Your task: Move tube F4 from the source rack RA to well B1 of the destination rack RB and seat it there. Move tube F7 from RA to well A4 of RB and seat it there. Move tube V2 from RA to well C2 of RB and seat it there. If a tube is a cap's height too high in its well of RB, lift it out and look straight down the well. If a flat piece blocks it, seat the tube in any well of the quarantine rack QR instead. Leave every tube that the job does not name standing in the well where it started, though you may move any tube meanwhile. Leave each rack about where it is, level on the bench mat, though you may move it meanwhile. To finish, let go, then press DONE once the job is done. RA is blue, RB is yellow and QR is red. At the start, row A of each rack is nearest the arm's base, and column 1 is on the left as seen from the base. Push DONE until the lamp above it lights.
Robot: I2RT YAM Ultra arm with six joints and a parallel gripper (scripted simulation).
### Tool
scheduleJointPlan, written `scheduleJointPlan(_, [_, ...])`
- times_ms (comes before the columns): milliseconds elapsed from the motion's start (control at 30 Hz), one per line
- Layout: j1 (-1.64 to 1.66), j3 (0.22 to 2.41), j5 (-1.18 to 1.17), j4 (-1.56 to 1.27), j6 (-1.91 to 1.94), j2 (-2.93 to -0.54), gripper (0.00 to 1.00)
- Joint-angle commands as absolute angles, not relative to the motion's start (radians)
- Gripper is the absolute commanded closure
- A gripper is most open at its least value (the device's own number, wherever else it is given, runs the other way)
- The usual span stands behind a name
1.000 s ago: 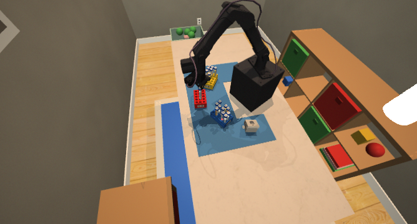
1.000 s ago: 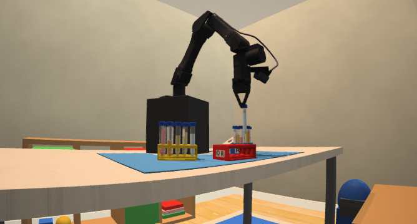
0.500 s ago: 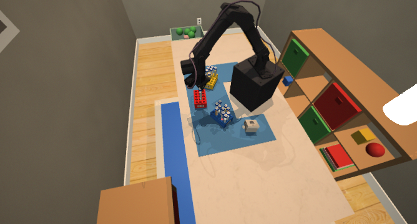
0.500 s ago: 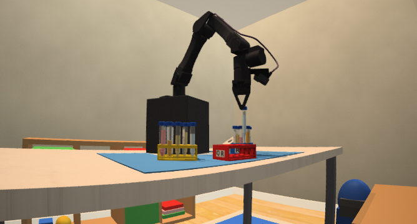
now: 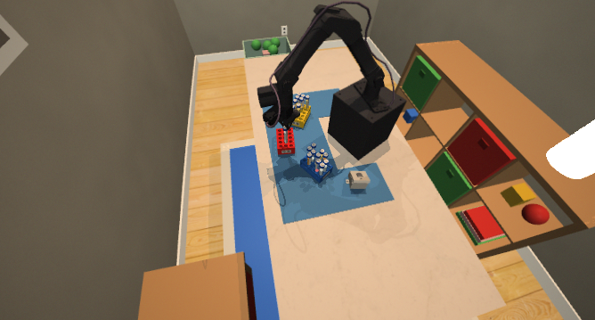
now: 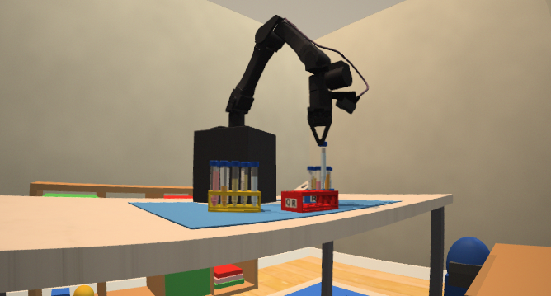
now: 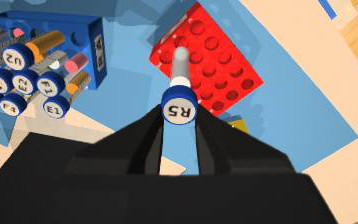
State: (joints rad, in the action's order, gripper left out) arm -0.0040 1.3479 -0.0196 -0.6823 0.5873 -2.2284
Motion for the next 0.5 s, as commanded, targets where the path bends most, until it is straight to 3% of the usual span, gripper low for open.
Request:
scheduleJointPlan(0, [-0.018,1.342,-0.019,-0.664,0.595,-2.242,1.0])
scheduleJointPlan(467, [-0.018,1.335,-0.019,-0.652,0.595,-2.25,1.0])
